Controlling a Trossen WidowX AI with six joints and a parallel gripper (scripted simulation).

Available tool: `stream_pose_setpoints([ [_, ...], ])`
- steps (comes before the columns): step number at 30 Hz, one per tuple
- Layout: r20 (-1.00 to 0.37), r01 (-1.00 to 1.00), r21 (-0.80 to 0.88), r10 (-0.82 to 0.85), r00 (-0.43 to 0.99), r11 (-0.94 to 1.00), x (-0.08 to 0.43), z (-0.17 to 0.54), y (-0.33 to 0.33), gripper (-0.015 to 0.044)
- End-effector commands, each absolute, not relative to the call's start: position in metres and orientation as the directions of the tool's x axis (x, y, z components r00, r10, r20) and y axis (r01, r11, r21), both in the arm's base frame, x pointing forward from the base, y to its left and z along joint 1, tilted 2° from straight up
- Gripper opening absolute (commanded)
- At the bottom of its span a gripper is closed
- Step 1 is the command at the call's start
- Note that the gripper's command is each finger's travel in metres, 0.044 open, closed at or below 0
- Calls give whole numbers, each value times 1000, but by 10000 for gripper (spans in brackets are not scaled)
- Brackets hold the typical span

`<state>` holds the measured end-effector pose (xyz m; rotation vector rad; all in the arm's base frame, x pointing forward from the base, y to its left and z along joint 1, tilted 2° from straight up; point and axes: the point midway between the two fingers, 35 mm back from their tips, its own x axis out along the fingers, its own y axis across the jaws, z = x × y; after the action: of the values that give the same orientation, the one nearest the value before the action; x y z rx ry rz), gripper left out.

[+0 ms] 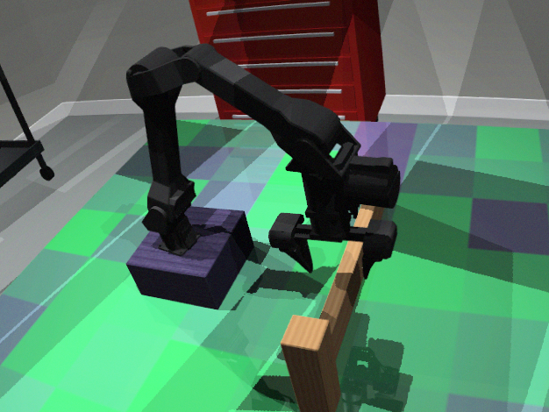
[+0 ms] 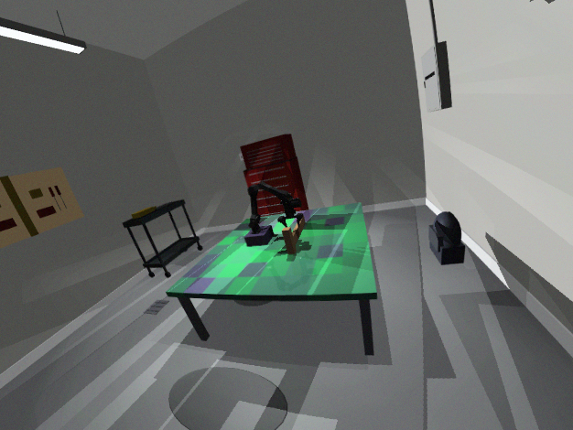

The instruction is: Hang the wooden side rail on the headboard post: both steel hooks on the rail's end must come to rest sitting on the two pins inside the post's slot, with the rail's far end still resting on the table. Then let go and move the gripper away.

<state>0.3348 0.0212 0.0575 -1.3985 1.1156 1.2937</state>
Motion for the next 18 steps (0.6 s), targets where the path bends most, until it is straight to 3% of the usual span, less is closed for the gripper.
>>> stream_pose_setpoints([
  [1, -999, -981, -23, -35, 31, -192, 333, 41, 21, 440],
  [18, -999, -981, -23, -35, 31, -192, 335, 22, 21, 440],
])
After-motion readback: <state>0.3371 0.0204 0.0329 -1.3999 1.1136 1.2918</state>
